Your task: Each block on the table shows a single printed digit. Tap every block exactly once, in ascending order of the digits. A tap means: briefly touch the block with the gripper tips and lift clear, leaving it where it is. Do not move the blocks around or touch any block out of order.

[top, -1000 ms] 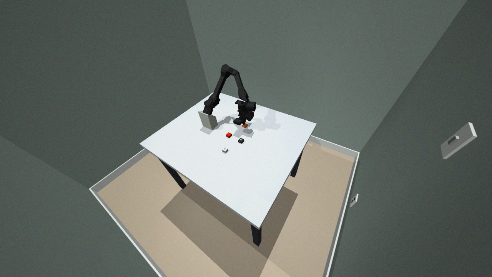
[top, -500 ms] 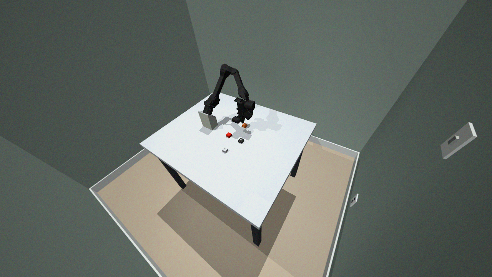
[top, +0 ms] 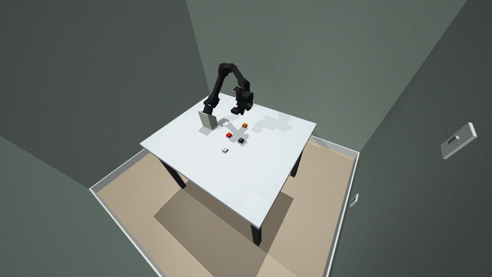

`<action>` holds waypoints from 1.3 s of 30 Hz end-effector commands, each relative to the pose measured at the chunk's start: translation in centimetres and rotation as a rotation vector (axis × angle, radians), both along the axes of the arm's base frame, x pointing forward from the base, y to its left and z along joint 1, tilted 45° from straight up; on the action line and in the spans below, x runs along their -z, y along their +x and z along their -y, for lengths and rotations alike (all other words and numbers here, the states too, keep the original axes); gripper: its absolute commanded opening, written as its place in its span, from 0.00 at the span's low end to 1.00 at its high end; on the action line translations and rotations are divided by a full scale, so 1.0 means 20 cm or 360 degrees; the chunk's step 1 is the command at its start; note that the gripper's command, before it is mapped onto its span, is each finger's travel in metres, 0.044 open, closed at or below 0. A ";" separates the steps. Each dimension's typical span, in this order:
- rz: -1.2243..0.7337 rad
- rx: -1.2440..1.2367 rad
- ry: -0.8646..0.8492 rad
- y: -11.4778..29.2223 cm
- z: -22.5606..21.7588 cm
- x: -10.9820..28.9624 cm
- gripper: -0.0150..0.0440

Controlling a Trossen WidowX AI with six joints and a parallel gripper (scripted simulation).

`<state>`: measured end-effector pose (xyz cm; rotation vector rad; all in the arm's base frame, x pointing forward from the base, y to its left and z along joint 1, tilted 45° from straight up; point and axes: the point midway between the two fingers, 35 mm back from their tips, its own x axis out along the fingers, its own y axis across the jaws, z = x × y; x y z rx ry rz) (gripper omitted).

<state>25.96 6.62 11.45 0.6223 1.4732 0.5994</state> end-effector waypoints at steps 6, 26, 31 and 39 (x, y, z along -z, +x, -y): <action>0.0016 0.0001 -0.0058 0.17 0.31 0.21 0.29; 0.0020 -0.0014 -0.0032 0.12 1.00 0.95 0.29; 0.0022 -0.0014 -0.0027 0.13 0.74 1.22 0.29; 0.0022 -0.0014 -0.0026 0.13 0.72 1.24 0.29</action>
